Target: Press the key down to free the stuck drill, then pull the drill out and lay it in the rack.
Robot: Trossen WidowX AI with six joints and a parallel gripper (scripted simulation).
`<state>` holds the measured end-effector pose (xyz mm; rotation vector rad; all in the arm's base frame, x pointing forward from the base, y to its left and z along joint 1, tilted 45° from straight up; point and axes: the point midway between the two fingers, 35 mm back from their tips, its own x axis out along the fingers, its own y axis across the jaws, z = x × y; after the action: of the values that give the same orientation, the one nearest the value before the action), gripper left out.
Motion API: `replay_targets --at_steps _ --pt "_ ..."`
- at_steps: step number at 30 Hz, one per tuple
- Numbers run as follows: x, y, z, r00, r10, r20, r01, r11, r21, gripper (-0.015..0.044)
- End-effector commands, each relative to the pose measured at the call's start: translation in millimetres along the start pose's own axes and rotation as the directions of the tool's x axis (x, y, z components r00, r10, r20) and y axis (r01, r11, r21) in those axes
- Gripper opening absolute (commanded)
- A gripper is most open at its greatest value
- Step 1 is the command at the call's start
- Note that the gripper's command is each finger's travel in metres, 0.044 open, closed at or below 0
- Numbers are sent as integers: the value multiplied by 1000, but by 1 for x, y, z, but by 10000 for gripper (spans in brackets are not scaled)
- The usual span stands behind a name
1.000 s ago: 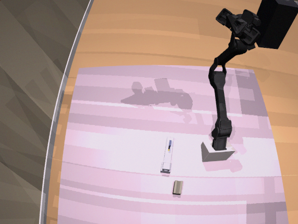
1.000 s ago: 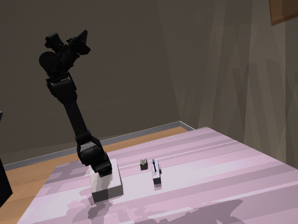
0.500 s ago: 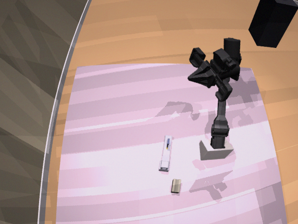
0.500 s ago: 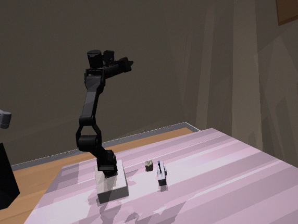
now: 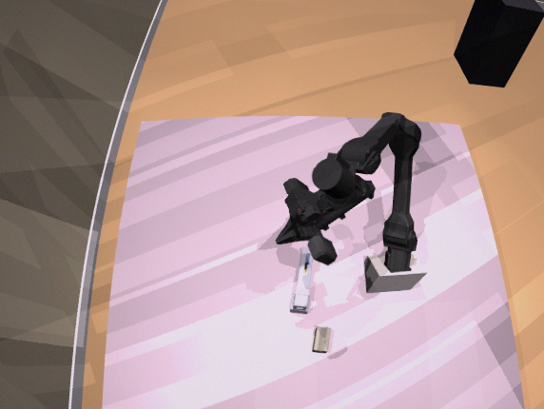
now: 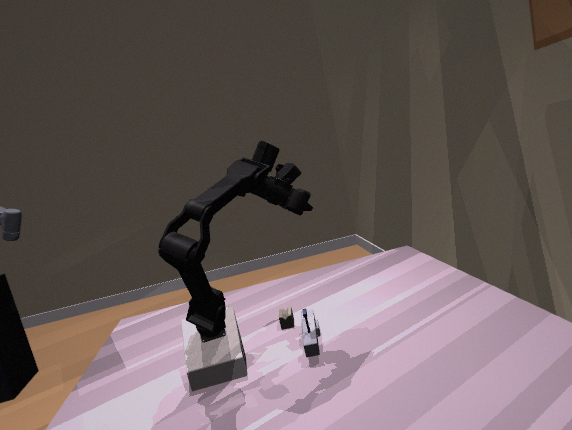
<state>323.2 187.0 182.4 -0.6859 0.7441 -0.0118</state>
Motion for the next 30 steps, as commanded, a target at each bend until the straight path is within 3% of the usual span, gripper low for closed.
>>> replay_targets --at_steps 1,6,12,30 --pt "40 -18 -57 970 -54 -235 75 994 79 0" --pt "69 -42 -130 857 -106 -505 208 967 149 0" --pt "73 -67 -214 624 -134 -770 397 903 165 0" --pt "78 -71 -232 595 -135 -792 417 895 161 0"
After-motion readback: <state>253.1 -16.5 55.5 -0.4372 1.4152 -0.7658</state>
